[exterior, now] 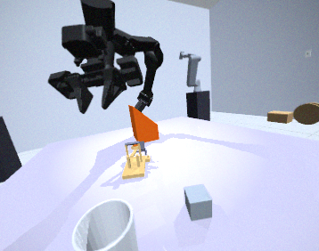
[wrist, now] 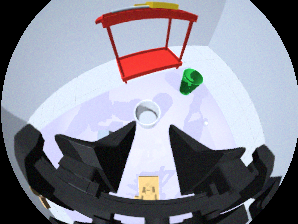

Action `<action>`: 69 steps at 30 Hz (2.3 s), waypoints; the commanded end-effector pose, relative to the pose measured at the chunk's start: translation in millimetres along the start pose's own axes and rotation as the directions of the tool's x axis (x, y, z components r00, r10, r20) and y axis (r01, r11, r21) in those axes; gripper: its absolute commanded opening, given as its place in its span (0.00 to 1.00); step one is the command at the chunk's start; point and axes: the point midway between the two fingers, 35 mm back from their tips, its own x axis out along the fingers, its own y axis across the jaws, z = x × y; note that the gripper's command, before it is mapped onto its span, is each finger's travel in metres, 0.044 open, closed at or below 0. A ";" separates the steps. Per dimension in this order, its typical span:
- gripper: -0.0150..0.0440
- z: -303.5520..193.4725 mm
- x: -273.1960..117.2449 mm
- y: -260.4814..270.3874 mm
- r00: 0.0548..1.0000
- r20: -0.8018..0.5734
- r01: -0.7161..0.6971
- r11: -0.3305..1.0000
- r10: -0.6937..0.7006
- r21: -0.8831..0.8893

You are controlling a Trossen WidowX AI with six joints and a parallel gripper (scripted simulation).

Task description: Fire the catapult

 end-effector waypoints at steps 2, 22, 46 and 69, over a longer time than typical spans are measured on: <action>0.38 0.2 0.1 0.7 1.000 -0.001 -0.005 1.000 0.005 0.005; 0.25 -28.9 5.4 13.8 0.997 -0.061 0.048 0.988 -0.057 -0.145; 0.25 -146.8 -1.9 45.3 0.913 -0.268 0.042 0.726 -0.307 -0.686; 0.25 -258.1 -48.4 48.7 0.731 -0.392 -0.300 0.252 -0.558 -0.920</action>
